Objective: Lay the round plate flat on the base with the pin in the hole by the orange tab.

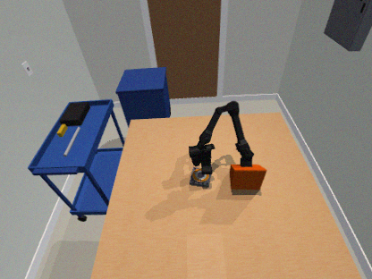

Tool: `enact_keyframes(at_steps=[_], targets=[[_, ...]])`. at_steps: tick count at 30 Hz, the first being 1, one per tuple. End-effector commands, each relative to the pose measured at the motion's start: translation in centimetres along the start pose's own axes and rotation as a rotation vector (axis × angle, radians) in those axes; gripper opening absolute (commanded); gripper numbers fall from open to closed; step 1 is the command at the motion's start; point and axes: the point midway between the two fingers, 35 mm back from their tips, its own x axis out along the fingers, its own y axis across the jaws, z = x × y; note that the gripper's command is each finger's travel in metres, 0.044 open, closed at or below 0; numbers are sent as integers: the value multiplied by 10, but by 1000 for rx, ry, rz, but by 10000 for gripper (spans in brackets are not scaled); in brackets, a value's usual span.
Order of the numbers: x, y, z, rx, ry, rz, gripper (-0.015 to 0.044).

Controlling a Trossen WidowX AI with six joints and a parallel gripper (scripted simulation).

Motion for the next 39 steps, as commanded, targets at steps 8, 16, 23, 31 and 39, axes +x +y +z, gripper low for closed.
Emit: enact_keyframes(at_steps=[8,16,23,31,39], targets=[[3,7,-12,-7,17,4,0],[3,11,-14,-7,17,4,0],[3,15,-16,-7,17,4,0],[3,20,-18,-7,17,5,0],[3,24,-19,-7,17,5,0]])
